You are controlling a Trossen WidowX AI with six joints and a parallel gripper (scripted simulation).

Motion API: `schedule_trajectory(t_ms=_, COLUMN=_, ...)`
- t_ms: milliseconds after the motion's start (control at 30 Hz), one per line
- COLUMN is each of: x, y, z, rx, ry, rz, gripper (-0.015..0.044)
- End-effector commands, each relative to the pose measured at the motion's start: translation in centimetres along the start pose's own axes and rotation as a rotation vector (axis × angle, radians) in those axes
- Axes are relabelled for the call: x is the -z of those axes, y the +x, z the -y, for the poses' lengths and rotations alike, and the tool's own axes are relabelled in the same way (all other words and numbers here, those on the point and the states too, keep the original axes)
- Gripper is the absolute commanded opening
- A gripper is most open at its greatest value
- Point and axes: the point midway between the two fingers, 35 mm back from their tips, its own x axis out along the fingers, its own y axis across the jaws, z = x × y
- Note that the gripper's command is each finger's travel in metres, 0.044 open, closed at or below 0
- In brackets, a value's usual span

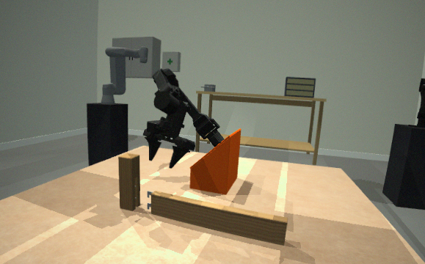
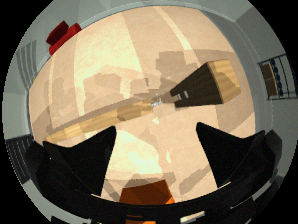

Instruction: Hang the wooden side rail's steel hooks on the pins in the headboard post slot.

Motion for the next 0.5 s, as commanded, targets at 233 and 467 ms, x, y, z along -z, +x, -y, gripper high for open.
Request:
schedule_trajectory(t_ms=233, x=-1.4, y=0.5, z=1.1, rx=-0.036, ry=-1.366, rz=-0.131, gripper=0.044)
schedule_trajectory(t_ms=467, x=-1.8, y=0.8, z=2.0, rx=-0.108, ry=-1.907, rz=-0.187, gripper=0.044)
